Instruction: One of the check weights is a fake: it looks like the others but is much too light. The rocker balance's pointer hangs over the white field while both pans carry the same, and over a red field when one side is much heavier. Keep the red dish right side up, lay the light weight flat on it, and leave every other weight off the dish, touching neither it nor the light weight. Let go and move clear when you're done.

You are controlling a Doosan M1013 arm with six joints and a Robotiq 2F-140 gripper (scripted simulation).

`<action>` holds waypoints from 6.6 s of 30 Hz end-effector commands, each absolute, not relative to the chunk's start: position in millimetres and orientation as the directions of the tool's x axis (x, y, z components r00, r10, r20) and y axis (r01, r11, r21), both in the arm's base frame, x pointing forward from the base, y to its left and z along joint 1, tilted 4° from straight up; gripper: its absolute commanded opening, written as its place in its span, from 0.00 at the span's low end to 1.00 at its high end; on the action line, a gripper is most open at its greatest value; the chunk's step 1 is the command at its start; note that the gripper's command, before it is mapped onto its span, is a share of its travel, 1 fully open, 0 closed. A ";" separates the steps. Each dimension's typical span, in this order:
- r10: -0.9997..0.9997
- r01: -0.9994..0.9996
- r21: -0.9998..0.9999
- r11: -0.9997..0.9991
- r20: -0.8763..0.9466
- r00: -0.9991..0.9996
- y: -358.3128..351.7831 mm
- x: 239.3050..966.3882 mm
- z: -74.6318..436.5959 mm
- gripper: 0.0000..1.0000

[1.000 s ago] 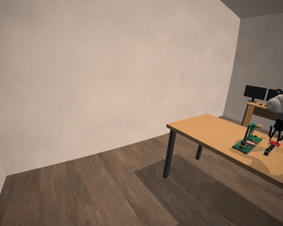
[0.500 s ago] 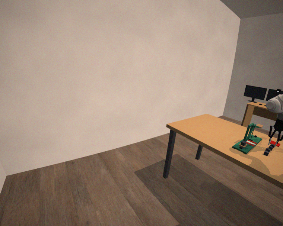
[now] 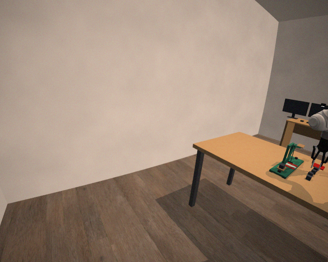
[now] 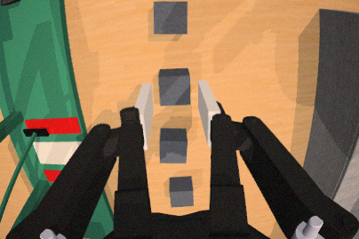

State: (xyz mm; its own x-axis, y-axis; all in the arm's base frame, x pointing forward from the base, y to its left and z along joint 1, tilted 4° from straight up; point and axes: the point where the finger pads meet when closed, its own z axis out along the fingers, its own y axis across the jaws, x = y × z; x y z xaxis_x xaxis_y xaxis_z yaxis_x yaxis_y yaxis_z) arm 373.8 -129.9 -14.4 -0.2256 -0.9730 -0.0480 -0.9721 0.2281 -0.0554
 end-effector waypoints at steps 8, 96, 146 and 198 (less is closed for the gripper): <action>-0.972 -0.971 -0.058 0.231 -0.050 -0.228 -127.9 374.1 -21.2 0.35; -0.972 -0.971 -0.058 0.231 -0.050 -0.228 -126.8 376.2 -52.4 0.24; -0.977 -0.976 -0.059 0.208 -0.048 -0.205 -147.8 366.4 35.5 0.24; -0.977 -0.976 -0.059 0.208 -0.048 -0.206 -305.2 498.3 164.6 0.24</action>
